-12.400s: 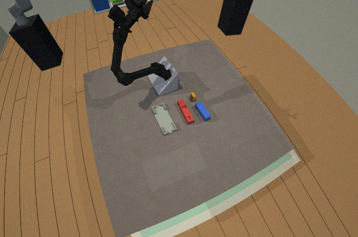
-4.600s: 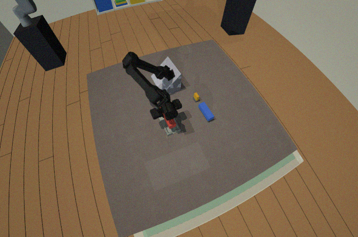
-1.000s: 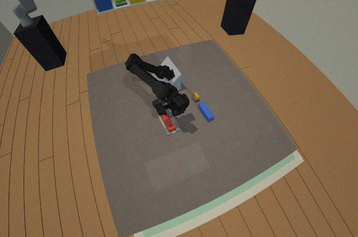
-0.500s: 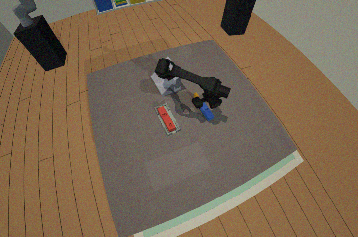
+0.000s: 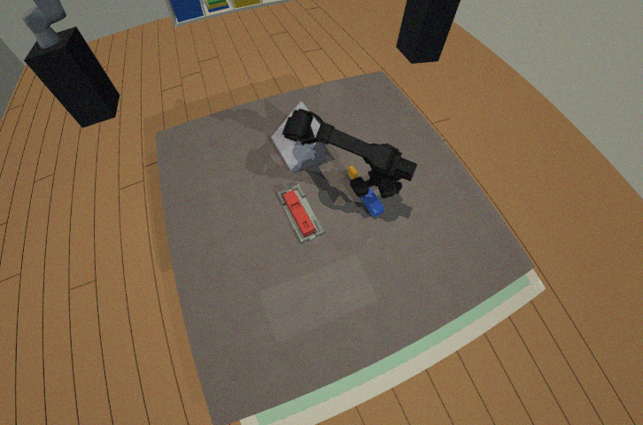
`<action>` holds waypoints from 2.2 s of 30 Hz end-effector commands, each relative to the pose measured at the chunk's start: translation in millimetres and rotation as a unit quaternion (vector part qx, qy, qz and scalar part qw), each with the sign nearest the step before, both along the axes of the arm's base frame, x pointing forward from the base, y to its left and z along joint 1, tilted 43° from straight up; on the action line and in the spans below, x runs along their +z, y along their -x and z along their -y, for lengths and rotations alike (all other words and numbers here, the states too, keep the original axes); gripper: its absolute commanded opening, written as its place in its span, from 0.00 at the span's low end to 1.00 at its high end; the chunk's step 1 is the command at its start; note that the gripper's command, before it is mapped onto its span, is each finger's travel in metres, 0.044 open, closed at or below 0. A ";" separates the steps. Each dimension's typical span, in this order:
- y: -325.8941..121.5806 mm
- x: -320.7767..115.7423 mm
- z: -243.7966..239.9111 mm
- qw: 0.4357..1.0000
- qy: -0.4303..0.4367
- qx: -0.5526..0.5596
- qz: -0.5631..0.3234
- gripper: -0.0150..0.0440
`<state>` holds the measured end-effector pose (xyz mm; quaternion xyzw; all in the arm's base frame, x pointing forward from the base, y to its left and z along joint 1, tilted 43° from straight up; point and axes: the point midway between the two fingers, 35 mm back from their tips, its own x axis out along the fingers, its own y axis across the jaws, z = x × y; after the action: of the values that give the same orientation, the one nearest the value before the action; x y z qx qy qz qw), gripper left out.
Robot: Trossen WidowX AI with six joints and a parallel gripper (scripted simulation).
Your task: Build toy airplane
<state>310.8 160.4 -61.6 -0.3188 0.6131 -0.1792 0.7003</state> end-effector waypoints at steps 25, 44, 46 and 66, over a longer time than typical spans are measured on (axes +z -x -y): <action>-6.8 -35.7 32.3 1.000 0.006 0.002 -0.004 1.00; -9.6 -48.8 44.7 1.000 0.007 0.002 -0.004 0.78; -9.6 -48.8 44.7 1.000 0.007 0.002 -0.004 0.69; -8.9 -36.0 32.7 1.000 0.006 0.003 -0.008 0.25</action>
<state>319.0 119.4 -104.3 -0.3303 0.6164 -0.1800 0.6918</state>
